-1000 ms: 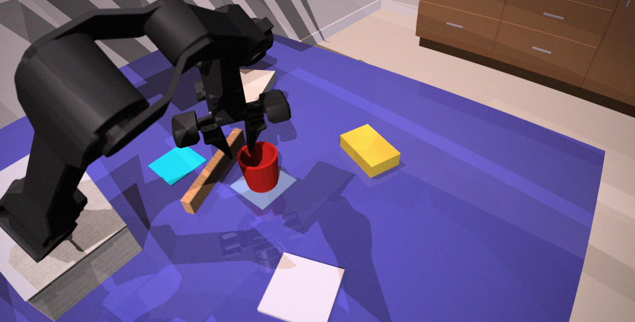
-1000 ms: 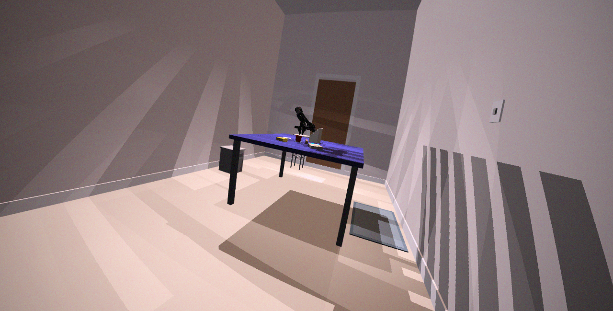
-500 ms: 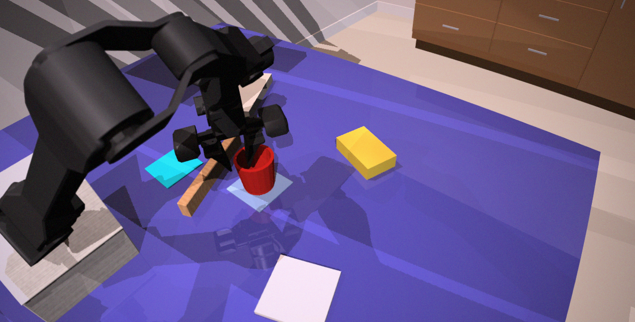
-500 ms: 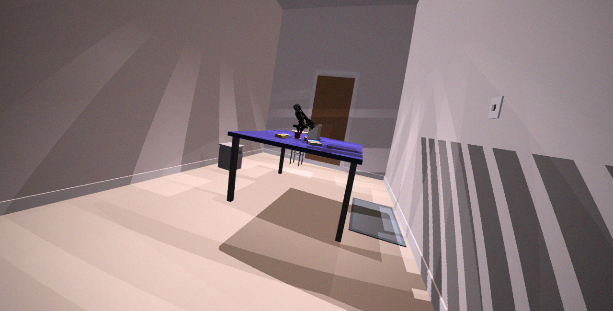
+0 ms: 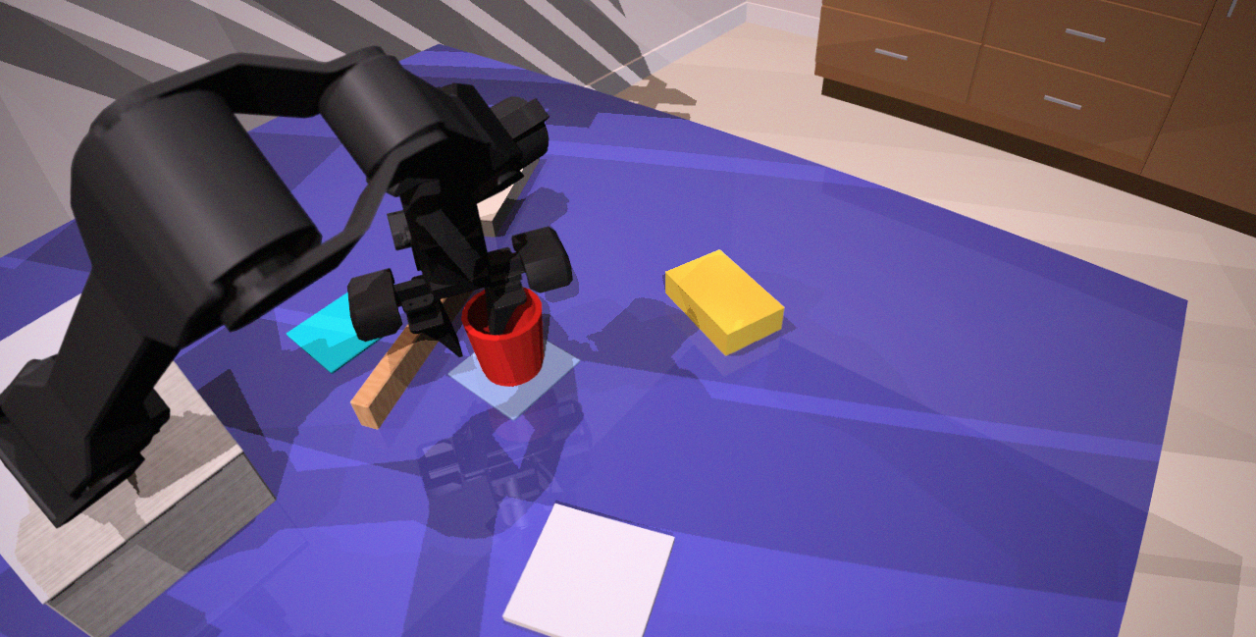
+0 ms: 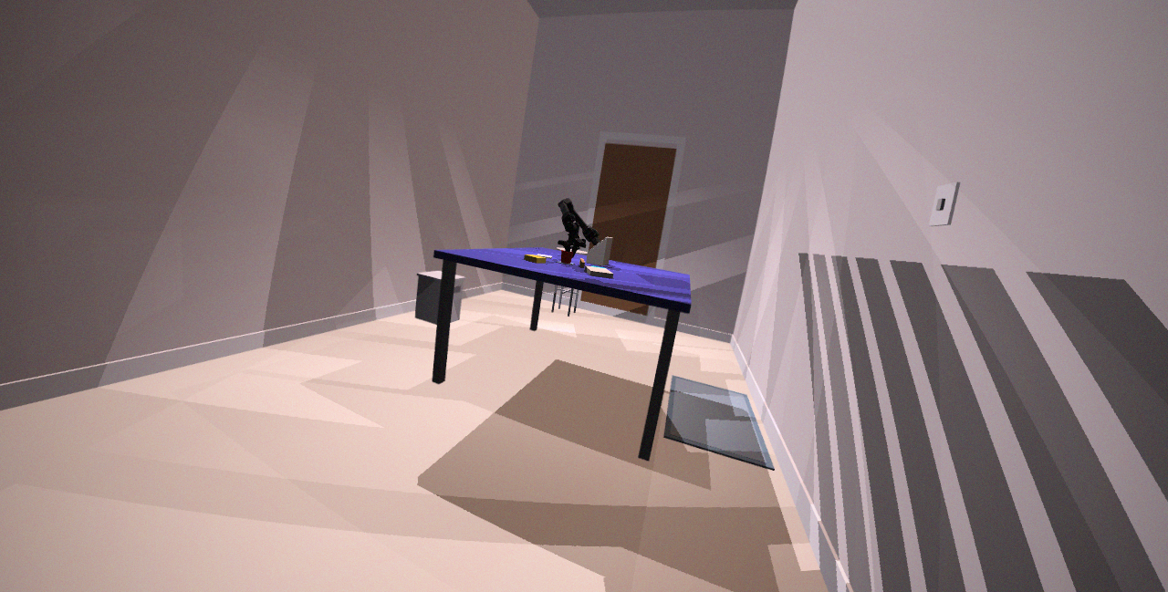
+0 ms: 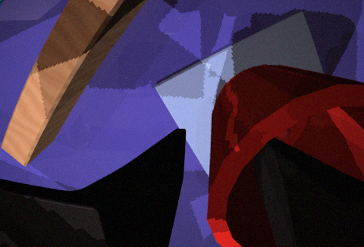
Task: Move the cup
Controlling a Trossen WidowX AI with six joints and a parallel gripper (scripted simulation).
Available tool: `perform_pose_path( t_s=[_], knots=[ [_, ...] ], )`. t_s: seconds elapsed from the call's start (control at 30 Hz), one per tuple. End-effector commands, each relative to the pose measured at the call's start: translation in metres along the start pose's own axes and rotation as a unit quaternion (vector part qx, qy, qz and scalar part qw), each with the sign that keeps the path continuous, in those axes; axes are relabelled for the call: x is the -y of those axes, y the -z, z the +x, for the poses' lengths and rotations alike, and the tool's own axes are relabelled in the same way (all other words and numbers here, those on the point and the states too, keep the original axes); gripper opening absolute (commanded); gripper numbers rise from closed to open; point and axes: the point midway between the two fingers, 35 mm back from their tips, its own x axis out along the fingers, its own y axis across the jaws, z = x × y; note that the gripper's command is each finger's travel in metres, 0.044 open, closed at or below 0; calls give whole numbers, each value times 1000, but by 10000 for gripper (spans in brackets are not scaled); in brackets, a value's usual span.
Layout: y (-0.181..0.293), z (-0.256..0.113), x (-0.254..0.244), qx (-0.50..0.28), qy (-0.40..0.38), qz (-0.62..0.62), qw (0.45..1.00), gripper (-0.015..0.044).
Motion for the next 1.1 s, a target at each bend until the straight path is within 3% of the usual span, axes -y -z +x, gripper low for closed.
perform_pose_path(
  t_s=[0.0, 0.1, 0.2, 0.53, 1.07],
  knots=[
    [0, 3, -3, -4, -2, -6, 1000, 148],
    [0, 3, -3, -4, -2, -6, 1000, 148],
    [0, 1, -1, -1, -1, -1, 1000, 69],
    [0, 1, -1, -1, -1, -1, 1000, 2],
    [-3, -34, -2, -1, -3, -4, 1000, 0]
  ],
)
